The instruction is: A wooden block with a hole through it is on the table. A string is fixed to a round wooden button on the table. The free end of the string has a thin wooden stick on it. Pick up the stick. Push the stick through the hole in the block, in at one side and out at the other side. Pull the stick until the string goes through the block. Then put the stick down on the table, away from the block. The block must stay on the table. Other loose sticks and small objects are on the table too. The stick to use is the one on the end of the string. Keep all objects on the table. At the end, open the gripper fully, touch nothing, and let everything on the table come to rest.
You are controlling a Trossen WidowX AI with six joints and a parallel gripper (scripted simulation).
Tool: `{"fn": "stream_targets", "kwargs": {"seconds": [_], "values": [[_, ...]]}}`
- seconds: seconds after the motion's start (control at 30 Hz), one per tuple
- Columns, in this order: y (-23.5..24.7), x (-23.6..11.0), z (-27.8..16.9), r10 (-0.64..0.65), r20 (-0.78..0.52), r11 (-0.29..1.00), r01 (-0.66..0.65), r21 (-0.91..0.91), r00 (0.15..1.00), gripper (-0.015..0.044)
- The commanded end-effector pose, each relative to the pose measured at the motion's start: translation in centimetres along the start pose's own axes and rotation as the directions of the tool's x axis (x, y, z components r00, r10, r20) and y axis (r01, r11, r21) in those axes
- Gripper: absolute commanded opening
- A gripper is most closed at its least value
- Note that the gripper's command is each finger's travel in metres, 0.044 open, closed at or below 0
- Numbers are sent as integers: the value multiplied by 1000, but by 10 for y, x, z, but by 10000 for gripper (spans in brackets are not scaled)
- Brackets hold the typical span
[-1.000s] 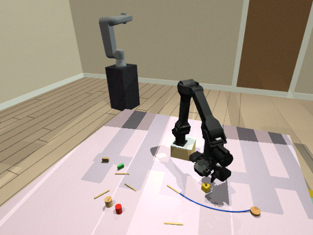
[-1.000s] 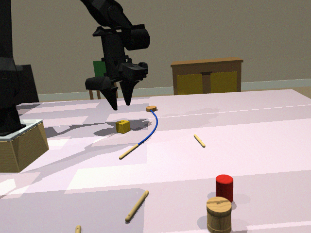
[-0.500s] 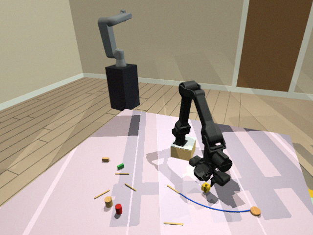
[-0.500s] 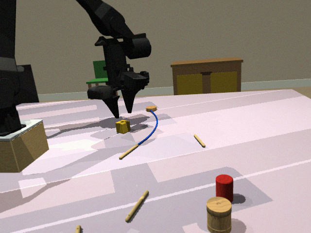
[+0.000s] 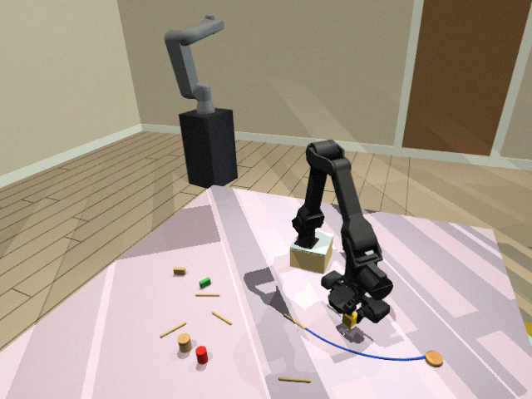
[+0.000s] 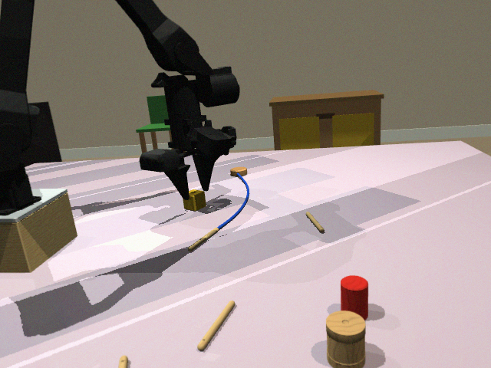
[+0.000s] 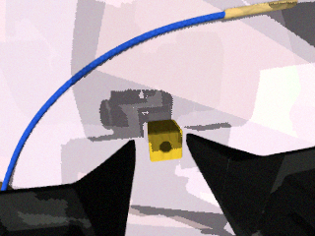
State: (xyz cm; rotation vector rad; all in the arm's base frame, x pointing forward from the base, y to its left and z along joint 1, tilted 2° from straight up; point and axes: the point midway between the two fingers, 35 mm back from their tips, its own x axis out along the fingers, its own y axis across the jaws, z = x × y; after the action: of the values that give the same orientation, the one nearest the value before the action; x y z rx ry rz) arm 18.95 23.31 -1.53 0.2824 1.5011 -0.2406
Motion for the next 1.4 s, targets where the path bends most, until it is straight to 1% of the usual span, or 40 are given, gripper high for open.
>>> {"fn": "stream_targets", "kwargs": {"seconds": [0.0,0.47,0.67,0.87,0.93,1.37], "values": [[-4,8,-2,-12,-8,1000,12,7,1000,240],[-4,8,-2,-12,-8,1000,12,7,1000,240],[-3,6,-1,-10,-4,1000,10,0,1000,82],[-3,6,-1,-10,-4,1000,10,0,1000,42],[-3,6,-1,-10,-4,1000,10,0,1000,0],[-3,0,-1,-10,-4,1000,10,0,1000,0]]}}
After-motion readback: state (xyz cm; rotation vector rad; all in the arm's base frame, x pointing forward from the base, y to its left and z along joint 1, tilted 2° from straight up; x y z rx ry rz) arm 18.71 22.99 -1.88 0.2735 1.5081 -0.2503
